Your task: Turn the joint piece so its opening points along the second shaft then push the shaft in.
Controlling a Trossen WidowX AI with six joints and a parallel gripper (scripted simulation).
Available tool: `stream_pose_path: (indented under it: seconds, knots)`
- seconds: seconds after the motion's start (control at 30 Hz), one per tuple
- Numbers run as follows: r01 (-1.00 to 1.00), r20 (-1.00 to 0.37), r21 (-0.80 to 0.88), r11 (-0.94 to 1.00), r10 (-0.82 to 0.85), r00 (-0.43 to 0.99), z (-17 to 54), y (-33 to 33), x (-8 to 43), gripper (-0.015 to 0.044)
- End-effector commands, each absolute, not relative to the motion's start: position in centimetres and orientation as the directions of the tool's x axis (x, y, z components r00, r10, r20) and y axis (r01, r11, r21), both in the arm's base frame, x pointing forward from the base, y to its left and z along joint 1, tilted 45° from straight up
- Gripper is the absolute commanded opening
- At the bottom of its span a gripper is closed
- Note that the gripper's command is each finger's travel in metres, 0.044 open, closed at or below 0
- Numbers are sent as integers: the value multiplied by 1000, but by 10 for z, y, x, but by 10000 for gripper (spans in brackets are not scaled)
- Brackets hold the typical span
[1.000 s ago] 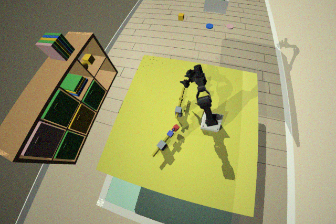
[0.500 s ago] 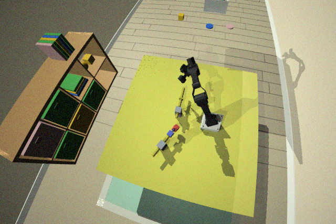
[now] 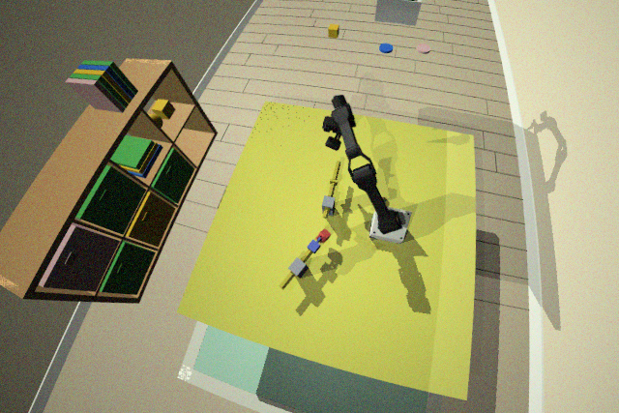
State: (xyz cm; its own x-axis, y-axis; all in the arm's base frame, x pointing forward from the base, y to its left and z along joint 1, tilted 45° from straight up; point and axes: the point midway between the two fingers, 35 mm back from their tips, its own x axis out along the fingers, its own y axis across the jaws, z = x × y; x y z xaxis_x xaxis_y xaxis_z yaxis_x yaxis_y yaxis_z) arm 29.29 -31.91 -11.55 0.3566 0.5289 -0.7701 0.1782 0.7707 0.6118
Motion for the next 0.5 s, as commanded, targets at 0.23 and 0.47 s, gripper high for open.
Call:
stream_pose_path:
  seconds: [0.23, 0.47]
  knots:
    - [20, -752, 653, 757, 646, 131, -86, -306, 283, 440]
    - [23, -753, 652, 758, 645, 127, -68, -293, 294, 440]
